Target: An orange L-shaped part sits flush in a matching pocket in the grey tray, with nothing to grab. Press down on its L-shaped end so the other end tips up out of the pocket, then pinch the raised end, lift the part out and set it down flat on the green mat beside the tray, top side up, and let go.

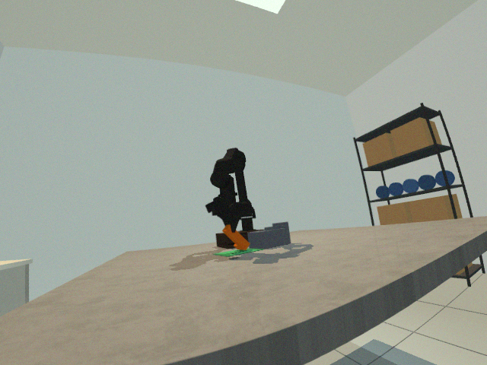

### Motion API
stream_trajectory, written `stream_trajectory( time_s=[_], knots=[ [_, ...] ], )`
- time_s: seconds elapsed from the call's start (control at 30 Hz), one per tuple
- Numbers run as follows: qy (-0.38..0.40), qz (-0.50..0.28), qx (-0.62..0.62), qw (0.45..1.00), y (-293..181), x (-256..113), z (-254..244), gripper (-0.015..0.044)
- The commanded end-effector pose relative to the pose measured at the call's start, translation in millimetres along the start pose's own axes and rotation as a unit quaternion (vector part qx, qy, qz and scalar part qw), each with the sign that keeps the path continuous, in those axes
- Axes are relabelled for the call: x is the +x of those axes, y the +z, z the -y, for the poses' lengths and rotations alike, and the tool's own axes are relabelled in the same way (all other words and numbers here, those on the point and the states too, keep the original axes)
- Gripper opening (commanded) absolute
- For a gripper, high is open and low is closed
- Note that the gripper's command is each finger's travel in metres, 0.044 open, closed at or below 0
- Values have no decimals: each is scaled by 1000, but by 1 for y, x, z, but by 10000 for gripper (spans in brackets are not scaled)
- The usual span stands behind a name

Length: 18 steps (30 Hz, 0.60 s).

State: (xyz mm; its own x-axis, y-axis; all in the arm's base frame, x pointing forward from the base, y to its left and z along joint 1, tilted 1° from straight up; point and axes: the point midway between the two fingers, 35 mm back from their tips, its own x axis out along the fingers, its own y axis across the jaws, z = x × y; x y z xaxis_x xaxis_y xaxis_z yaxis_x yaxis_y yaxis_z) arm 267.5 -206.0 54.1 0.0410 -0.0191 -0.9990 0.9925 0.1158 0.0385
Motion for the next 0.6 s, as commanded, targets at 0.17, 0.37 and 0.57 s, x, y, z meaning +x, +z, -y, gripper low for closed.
stream_trajectory(
  time_s=[0.17, 0.37, 0.57],
  knots=[
    [0, 0, 0, 1000, 0, 0, 0, 236],
    [0, -1, -1, 1000, 2, -45, -2, 394],
    [0, -2, -1, 1000, -1, -86, 0, 400]
  ],
)
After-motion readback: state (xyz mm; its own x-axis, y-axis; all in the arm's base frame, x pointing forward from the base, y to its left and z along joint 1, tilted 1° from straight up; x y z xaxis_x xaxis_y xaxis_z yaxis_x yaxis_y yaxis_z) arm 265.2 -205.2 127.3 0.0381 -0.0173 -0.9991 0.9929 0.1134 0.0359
